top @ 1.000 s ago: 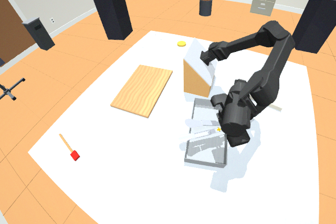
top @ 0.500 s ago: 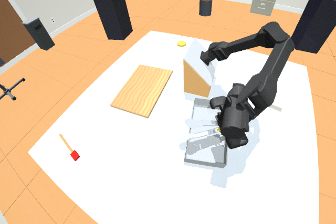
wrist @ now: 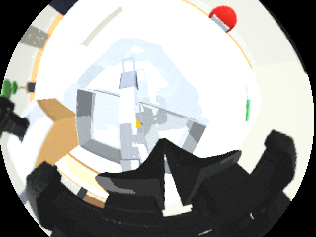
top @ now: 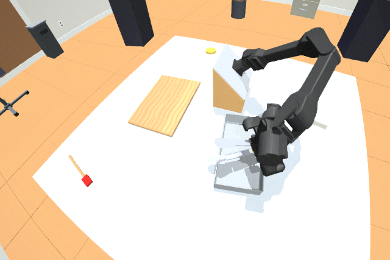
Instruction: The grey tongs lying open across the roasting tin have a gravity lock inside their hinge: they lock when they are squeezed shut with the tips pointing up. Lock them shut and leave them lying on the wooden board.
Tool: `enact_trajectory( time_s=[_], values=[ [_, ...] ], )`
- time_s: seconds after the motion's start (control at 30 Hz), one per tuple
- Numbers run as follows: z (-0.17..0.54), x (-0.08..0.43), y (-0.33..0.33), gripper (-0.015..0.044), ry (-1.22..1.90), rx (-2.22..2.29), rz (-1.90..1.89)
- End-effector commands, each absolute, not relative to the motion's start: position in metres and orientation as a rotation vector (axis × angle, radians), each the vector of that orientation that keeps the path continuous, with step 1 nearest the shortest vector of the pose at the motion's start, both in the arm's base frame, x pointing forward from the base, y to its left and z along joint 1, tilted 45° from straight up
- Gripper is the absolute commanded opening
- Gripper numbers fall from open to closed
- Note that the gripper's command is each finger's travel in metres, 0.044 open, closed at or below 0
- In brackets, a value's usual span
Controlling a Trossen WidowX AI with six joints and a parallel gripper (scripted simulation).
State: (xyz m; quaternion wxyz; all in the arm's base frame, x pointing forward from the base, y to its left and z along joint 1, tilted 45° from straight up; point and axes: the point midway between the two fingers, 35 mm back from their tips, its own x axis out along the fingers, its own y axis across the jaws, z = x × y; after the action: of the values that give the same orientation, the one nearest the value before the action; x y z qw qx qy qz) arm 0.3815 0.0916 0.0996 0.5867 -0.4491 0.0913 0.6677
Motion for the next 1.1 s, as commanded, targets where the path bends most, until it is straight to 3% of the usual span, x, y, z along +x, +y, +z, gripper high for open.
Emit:
enact_trajectory(
  time_s=[0.0,1.07],
  values=[
    [0.093,0.381,0.098,-0.0150,0.215,-1.040,1.561],
    [0.073,0.363,0.101,-0.0150,0.215,-1.038,1.562]
  ],
)
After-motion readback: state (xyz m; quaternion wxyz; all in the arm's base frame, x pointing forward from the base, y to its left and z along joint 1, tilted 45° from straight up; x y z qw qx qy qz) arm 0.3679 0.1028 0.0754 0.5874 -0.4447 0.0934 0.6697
